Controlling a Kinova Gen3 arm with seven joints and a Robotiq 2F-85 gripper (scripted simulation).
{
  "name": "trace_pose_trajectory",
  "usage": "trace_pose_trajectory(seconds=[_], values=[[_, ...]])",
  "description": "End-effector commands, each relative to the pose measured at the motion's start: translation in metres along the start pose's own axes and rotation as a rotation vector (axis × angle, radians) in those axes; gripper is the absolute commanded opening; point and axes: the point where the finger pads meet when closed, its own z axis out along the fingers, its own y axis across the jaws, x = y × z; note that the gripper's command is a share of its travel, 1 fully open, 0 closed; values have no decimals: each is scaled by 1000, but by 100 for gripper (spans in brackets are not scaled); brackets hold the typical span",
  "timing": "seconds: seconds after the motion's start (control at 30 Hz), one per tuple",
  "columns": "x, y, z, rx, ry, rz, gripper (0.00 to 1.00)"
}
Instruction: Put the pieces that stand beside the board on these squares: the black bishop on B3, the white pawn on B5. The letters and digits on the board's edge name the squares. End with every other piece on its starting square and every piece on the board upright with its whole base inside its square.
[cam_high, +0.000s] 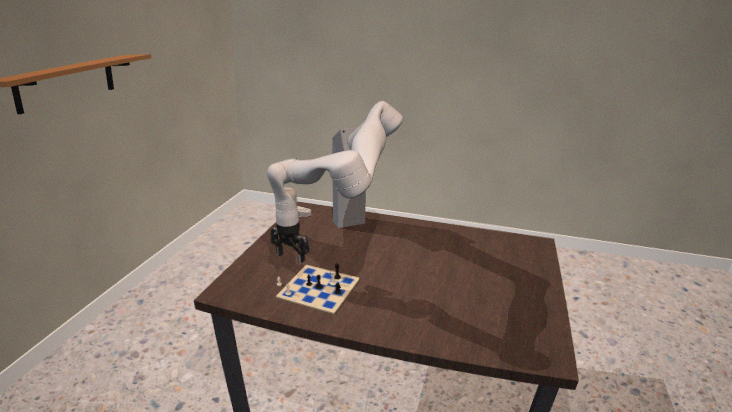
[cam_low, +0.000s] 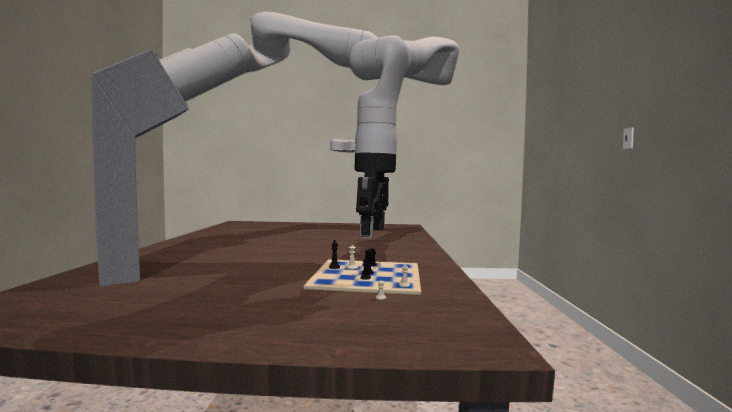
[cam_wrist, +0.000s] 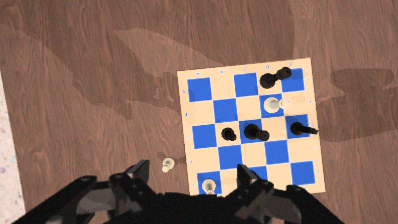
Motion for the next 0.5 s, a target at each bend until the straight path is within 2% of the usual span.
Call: trace_pose_trajectory(seconds=[0.0,0.47], values=[[-3,-5,-2,4,-2,36,100],[-11,-19,0,3,-7,451,100]])
